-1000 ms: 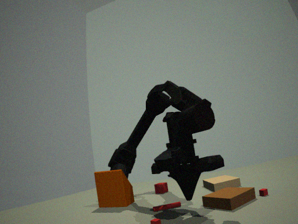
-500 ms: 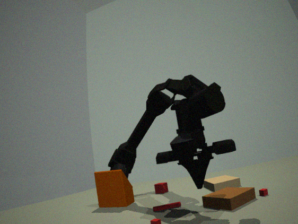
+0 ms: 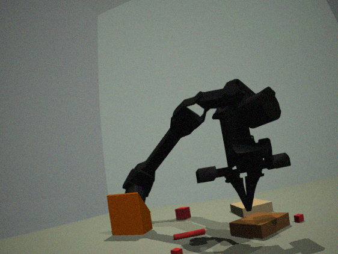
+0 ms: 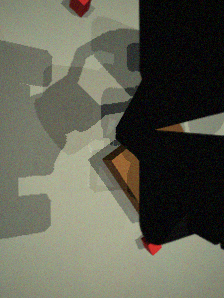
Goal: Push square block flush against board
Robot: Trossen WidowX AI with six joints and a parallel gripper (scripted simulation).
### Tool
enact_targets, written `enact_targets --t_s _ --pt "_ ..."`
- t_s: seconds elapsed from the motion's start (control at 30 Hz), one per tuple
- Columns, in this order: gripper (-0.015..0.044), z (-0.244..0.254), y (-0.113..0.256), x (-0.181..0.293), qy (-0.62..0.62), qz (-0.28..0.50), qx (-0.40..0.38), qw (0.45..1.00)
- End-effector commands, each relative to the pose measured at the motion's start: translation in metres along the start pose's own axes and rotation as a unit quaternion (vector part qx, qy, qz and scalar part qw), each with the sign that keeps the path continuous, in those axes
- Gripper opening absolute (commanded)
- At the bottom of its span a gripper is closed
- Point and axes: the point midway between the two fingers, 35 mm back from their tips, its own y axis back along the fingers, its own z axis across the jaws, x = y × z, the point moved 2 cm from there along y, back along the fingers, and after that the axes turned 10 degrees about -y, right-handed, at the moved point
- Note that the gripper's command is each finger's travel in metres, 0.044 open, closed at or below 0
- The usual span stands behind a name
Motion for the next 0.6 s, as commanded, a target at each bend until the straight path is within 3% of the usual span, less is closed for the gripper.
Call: enact_targets --t_s 0.0,0.43,0.57 --pt "0.0 0.011 -0.001 -0.001 0.06 0.003 -0.002 0.998" --pt "0.0 0.045 -0.003 0.0 0.265 0.005 -0.004 0.964" --pt "0.0 0.045 -0.007 0.0 0.267 0.006 -0.004 0.964"
